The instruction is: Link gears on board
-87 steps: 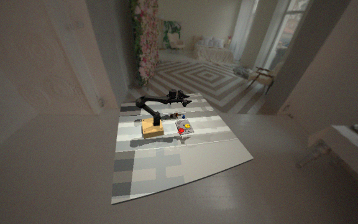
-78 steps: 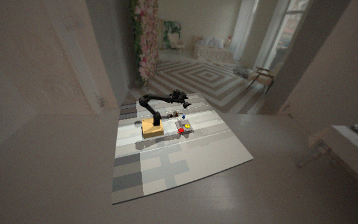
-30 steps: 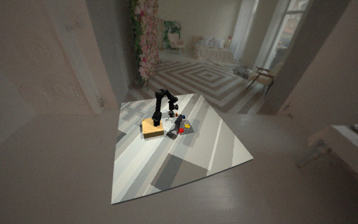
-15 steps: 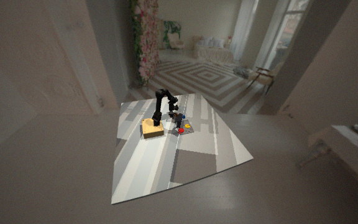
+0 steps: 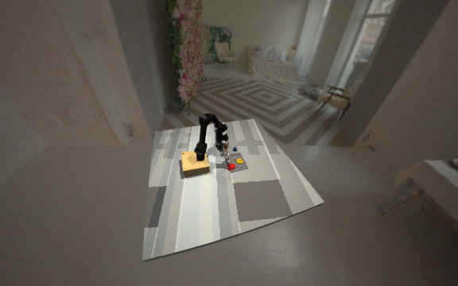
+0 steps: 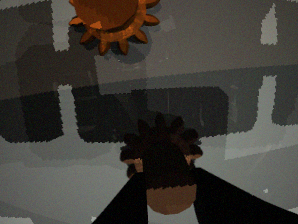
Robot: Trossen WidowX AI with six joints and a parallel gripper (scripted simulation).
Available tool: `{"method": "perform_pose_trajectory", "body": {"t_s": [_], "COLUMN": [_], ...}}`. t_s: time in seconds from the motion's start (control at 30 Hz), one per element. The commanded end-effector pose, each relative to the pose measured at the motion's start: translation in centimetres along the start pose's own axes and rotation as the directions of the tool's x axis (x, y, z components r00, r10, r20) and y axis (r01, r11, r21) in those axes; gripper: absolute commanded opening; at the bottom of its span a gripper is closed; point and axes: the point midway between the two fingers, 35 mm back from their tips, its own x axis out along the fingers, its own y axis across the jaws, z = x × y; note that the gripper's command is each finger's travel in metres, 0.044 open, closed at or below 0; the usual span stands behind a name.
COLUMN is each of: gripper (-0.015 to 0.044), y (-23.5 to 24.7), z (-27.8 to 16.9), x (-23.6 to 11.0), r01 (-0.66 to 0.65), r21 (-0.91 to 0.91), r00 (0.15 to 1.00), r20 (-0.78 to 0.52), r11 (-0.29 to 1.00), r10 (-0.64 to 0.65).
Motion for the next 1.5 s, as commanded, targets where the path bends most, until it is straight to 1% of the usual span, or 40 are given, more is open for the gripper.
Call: {"method": "perform_pose_trajectory", "body": {"t_s": [0.0,0.43,1.47], "gripper": [0.0,0.0,0.0], "y": [0.0,0.7,1.2], "z": [0.0,0.6,1.1], "x": [0.0,-2.7,-10.8], "r01": [0.001,0.0,-0.001], "r21": [0.0,0.0,0.0], "r00": [1.0,1.0,1.0], "r20": [0.001,0.002,0.003], "r11": [1.0,1.0,1.0], "r10": [-0.001,0.0,0.001]}}
